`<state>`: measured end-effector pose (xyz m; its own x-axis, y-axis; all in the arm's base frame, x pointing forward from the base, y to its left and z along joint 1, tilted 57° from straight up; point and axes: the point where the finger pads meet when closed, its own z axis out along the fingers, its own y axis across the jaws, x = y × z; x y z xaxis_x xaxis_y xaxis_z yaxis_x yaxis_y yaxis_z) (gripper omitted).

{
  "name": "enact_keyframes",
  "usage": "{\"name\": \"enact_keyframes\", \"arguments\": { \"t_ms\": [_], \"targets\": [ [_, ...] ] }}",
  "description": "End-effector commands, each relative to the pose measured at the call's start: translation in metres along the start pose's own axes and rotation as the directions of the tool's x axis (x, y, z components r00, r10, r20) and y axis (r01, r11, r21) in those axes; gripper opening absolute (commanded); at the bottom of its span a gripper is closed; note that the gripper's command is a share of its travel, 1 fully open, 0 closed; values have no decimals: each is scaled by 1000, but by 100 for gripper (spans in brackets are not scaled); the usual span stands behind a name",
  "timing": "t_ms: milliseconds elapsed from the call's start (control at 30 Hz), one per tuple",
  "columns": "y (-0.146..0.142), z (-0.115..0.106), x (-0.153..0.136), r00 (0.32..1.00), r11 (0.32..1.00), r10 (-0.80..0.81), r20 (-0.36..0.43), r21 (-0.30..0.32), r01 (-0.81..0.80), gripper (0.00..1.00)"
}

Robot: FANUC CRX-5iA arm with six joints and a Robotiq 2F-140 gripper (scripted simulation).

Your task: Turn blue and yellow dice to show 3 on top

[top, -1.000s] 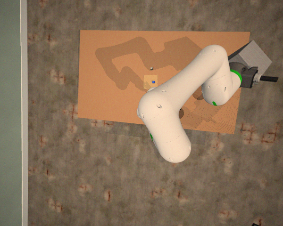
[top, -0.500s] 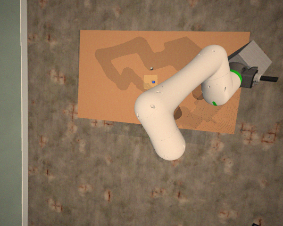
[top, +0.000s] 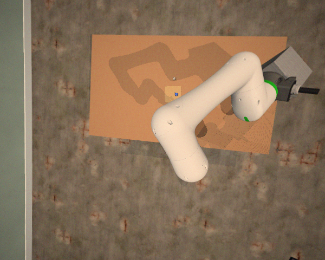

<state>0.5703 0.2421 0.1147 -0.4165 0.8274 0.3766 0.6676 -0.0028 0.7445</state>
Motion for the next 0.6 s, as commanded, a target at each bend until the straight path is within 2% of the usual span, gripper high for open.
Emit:
{"name": "enact_keyframes", "arguments": {
  "t_ms": [0,567],
  "targets": [
    [0,2,0,1000,1000,0,0,0,0,21],
    [0,4,0,1000,1000,0,0,0,0,21]
  ]
}}
